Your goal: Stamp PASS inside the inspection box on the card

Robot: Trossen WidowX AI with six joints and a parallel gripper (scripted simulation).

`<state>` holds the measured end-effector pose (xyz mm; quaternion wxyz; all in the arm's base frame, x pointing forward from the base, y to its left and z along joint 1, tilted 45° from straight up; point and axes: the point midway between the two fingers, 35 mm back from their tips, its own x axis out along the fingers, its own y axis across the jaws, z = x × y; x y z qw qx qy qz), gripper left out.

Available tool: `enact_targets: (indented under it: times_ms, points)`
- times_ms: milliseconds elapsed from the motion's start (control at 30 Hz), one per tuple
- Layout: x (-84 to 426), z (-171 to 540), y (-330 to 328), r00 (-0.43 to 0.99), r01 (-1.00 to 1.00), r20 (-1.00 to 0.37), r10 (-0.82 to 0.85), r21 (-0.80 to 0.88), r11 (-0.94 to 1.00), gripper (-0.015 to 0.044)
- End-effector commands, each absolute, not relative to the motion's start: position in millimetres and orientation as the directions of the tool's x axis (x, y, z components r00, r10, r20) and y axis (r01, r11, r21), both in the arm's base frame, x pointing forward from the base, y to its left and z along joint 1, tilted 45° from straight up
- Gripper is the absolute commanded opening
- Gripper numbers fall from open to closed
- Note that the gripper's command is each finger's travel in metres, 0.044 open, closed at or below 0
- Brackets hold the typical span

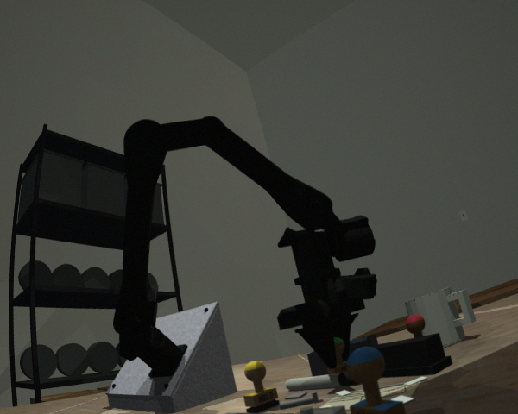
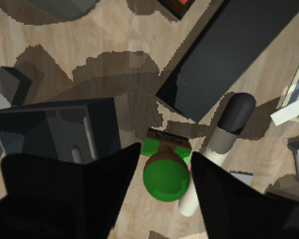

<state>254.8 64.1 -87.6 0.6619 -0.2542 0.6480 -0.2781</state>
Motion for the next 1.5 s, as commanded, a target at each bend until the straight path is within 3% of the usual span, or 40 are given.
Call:
enact_targets:
  times_ms: [0, 500, 633, 1467]
  points:
    - [255.1, -87.2, 64.3, 0.006, 0.040, -0.717, -0.697, -0.696, 0.717, 0.0196]
    - [255.1, -87.2, 64.3, 0.006, 0.040, -0.717, -0.697, -0.696, 0.717, 0.0096]
    - [255.2, -86.4, 65.2, 0.006, 0.040, -0.717, -0.697, -0.696, 0.717, 0.0000]
    - [256.2, -78.6, 74.1, 0.006, 0.039, -0.718, -0.696, -0.695, 0.718, 0.0000]
